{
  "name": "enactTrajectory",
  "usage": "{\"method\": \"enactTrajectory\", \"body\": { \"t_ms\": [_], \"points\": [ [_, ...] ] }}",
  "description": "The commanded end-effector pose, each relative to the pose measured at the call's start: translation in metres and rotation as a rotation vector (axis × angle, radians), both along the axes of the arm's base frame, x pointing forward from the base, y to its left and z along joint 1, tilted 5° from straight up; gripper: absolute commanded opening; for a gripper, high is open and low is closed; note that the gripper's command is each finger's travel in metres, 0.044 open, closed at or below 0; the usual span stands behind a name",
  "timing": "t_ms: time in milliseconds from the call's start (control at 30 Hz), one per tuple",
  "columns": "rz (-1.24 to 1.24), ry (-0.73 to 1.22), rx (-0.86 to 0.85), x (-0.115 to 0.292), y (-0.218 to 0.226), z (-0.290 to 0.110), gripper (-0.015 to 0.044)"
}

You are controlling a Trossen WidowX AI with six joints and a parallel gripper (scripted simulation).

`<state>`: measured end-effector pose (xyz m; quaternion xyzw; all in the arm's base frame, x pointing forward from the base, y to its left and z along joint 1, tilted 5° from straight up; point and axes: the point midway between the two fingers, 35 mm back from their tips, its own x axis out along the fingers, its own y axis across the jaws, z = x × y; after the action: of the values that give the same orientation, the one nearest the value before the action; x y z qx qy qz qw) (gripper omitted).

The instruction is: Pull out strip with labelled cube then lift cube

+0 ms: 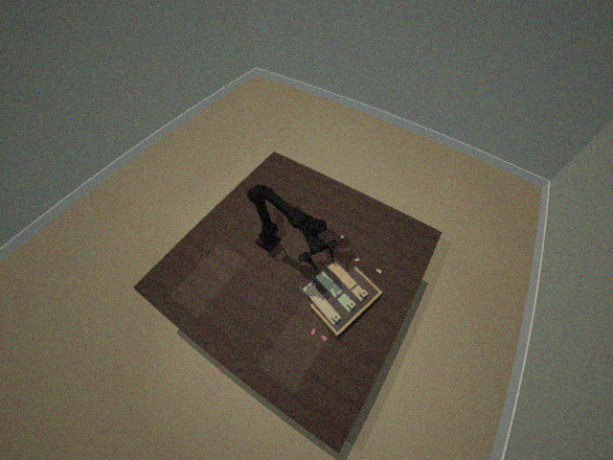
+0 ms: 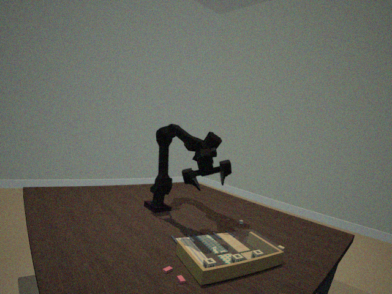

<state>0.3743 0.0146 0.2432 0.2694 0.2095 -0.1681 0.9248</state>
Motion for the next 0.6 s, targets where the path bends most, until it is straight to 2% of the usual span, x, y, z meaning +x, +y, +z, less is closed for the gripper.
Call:
{"method": "enactTrajectory", "body": {
  "t_ms": [0,567],
  "points": [
    [0.578,0.077,-0.334,-0.0637,0.0035,-0.0316,0.04],
    [0.609,0.072,-0.353,-0.067,0.0043,-0.0328,0.04]
  ]
}}
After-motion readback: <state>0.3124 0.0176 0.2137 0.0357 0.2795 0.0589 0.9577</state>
